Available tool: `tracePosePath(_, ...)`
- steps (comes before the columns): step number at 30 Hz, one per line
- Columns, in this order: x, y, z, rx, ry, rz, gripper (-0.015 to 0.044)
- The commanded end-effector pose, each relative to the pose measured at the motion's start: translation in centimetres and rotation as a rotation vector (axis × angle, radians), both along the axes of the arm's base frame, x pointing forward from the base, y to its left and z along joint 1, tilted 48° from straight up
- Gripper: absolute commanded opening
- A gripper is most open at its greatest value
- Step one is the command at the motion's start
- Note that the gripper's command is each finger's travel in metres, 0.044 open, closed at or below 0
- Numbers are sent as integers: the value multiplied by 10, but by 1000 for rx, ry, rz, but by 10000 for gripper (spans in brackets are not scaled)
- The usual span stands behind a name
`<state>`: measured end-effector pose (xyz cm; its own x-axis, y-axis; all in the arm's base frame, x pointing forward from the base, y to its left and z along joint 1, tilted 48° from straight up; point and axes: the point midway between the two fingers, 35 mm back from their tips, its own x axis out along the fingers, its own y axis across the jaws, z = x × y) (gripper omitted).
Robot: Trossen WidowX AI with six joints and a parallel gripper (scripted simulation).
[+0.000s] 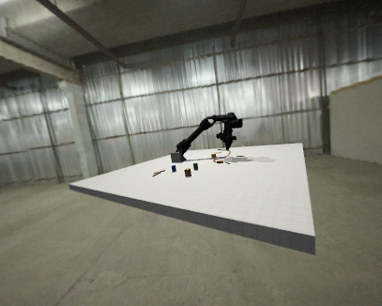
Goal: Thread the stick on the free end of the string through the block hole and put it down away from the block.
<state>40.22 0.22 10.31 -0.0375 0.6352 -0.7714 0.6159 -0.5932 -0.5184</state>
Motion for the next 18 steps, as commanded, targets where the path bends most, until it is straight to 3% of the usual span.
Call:
tracePosePath(1, 4, 3, 4, 7, -9, -6, 0)
tracePosePath(18, 15, 15, 18, 27, -36, -18, 0)
